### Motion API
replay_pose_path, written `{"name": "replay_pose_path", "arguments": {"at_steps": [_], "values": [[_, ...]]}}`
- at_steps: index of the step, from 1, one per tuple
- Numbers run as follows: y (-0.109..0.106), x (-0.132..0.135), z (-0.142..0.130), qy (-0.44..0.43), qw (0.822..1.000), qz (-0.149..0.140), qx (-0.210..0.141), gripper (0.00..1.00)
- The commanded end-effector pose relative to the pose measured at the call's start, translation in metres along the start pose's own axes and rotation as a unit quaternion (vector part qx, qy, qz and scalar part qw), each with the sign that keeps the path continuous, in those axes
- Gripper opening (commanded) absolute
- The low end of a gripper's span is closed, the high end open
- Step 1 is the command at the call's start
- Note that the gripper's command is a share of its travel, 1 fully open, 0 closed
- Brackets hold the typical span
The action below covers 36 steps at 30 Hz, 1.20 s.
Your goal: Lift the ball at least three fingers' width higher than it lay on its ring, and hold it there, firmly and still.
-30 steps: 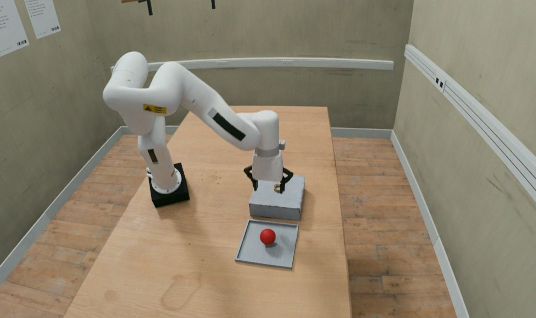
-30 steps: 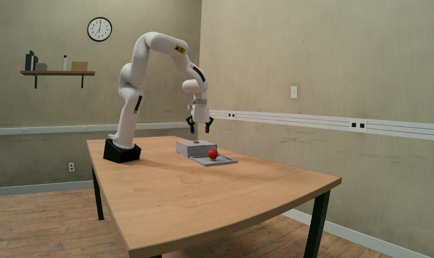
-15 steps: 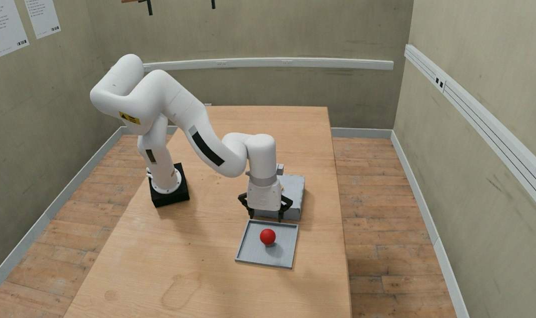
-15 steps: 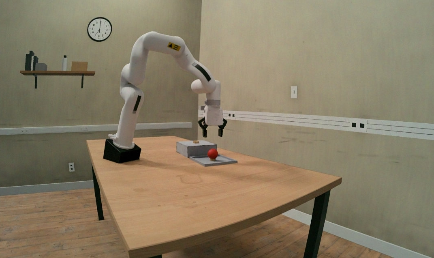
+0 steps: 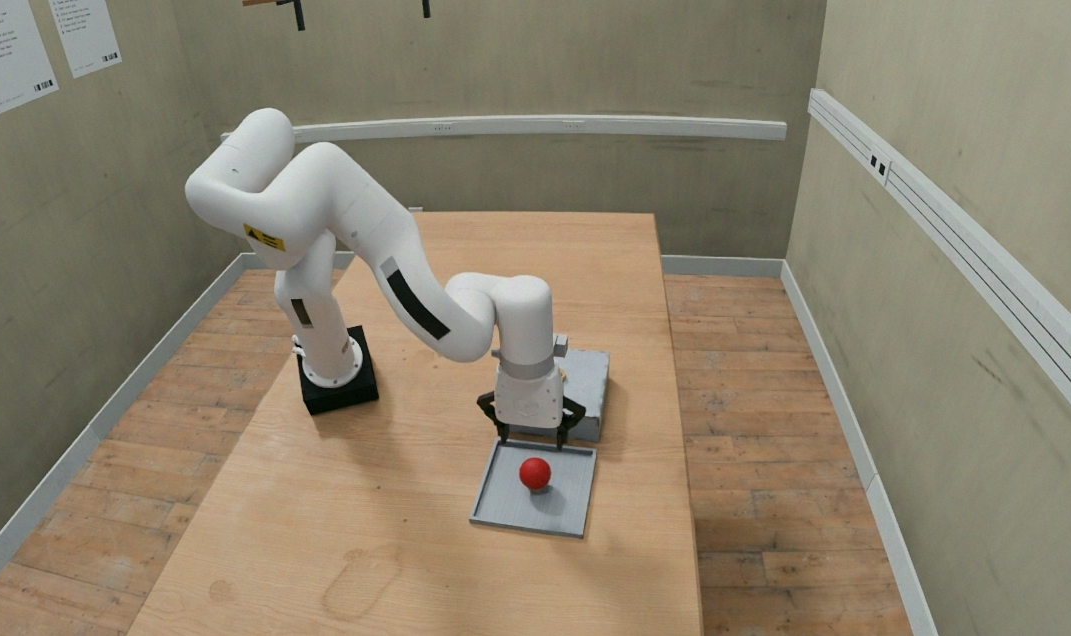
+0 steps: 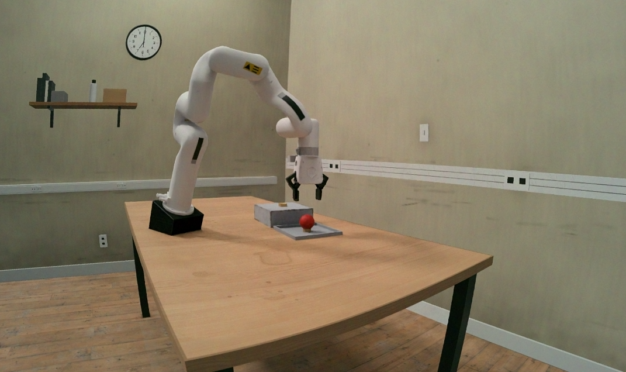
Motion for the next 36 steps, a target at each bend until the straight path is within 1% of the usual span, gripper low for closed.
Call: {"name": "replay_pose_path", "arguments": {"at_steps": [1, 4, 6, 19, 20, 32, 34, 36], "values": [[0.043, 0.001, 0.000, 0.000, 1.000, -0.001, 0.000, 1.00], [0.075, 0.002, 0.000, 0.000, 1.000, -0.001, 0.000, 1.00], [0.085, 0.001, 0.000, 0.000, 1.000, -0.001, 0.000, 1.00], [0.087, 0.001, 0.000, 0.000, 1.000, -0.001, 0.000, 1.00], [0.087, 0.001, 0.000, 0.000, 1.000, -0.001, 0.000, 0.00], [0.087, 0.001, 0.000, 0.000, 1.000, -0.001, 0.000, 0.00], [0.079, 0.001, 0.000, 0.000, 1.000, -0.001, 0.000, 0.00], [0.060, 0.002, -0.001, 0.000, 1.000, -0.001, 0.000, 0.00]]}}
Point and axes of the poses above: the point where the finger pads meet when closed, its own y axis out along the fingers, its own x axis across the jaws, z = x × y, the point moved 7 cm from there along -y, back along the fingers, and after that the axes turned 14 degrees about -y, right-handed, at the moved point
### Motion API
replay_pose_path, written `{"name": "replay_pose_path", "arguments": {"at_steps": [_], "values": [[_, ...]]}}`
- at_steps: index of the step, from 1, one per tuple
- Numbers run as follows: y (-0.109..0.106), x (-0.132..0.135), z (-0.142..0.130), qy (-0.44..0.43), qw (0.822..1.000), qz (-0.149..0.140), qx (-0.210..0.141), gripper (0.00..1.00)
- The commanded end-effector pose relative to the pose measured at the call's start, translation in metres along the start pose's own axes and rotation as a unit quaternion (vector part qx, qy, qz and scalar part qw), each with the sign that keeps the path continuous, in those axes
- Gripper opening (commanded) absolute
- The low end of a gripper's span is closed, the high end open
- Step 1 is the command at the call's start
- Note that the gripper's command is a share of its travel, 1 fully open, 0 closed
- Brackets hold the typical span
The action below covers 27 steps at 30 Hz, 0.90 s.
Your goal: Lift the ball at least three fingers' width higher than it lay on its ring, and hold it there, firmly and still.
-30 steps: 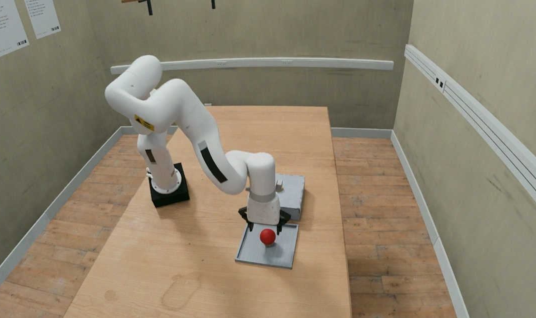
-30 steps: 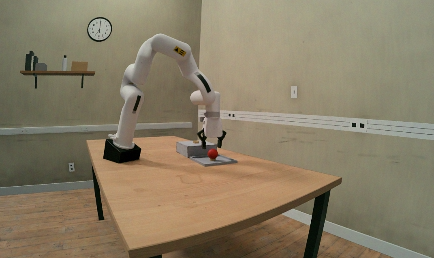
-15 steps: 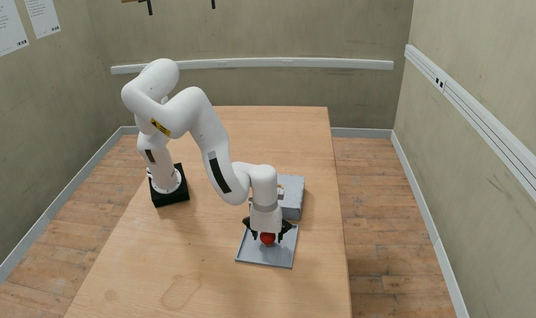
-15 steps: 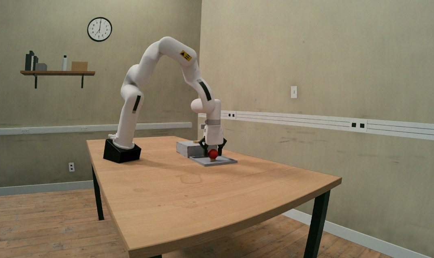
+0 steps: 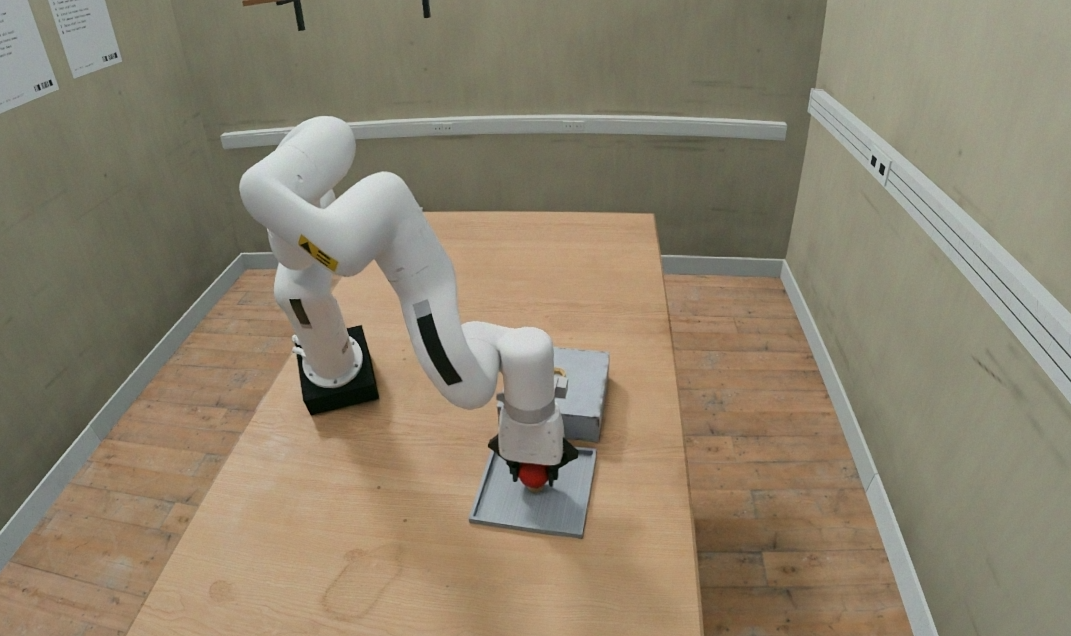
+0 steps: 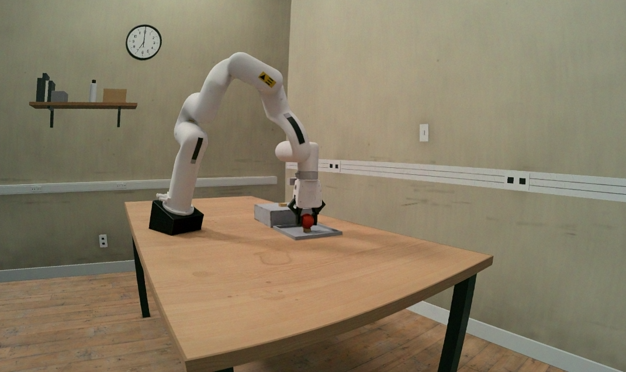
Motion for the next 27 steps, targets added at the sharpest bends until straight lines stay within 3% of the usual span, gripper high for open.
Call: {"name": "replay_pose_path", "arguments": {"at_steps": [1, 4, 6, 27], "values": [[-0.036, 0.002, -0.001, 0.000, 1.000, -0.004, -0.001, 0.00], [-0.067, 0.001, -0.001, 0.000, 1.000, -0.004, -0.001, 0.00], [-0.075, 0.000, -0.002, 0.000, 1.000, -0.004, -0.001, 0.00], [-0.075, 0.000, -0.002, 0.000, 1.000, -0.004, -0.001, 0.00]]}}
Point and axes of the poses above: the point where the finger pads meet when closed, its own y axis out along the fingers, its own x axis across the jaws, z = x × y, the point moved 7 cm from there along -y, back along the fingers, and after that the axes turned 14 degrees about -y, right-handed, at the moved point
